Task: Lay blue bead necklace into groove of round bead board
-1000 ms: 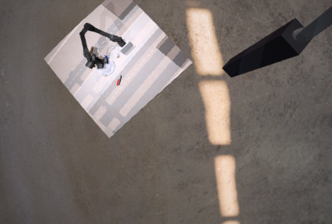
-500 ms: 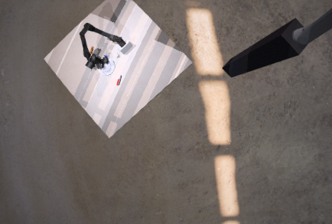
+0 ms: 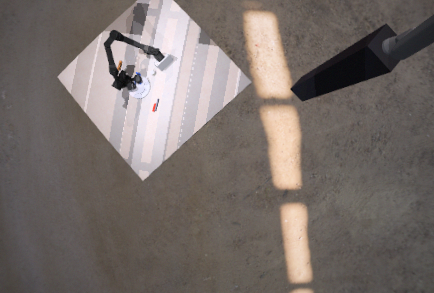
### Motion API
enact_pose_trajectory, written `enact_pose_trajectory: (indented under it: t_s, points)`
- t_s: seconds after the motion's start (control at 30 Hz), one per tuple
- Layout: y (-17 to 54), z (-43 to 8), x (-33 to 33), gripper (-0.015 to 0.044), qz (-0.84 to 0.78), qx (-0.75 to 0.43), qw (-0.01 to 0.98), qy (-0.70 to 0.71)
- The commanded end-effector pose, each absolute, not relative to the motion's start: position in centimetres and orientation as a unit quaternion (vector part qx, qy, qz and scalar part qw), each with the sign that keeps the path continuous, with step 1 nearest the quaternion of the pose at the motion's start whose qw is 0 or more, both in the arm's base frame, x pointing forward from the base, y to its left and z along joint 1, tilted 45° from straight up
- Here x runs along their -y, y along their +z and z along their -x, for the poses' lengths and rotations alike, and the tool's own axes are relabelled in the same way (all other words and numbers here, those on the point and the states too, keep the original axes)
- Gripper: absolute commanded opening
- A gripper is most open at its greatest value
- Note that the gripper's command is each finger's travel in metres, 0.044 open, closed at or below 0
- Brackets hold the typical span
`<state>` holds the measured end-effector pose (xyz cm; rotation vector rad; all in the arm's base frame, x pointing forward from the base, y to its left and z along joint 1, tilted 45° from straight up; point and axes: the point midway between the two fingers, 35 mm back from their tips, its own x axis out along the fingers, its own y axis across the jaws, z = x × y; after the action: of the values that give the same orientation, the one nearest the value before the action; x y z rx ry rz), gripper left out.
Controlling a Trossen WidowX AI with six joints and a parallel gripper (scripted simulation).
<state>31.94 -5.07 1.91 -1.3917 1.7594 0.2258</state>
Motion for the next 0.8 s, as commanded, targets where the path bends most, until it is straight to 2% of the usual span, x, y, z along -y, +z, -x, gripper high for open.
enact_pose_trajectory:
  t_s: [0.0,0.03,0.77]
  points:
    - [2.46,-31.96,4.54,0.0420,0.557,-0.706,0.429,0.090]
    - [2.70,-31.94,4.32,0.0440,0.556,-0.706,0.429,0.090]
    - [3.31,-31.83,3.78,0.0440,0.556,-0.708,0.427,0.091]
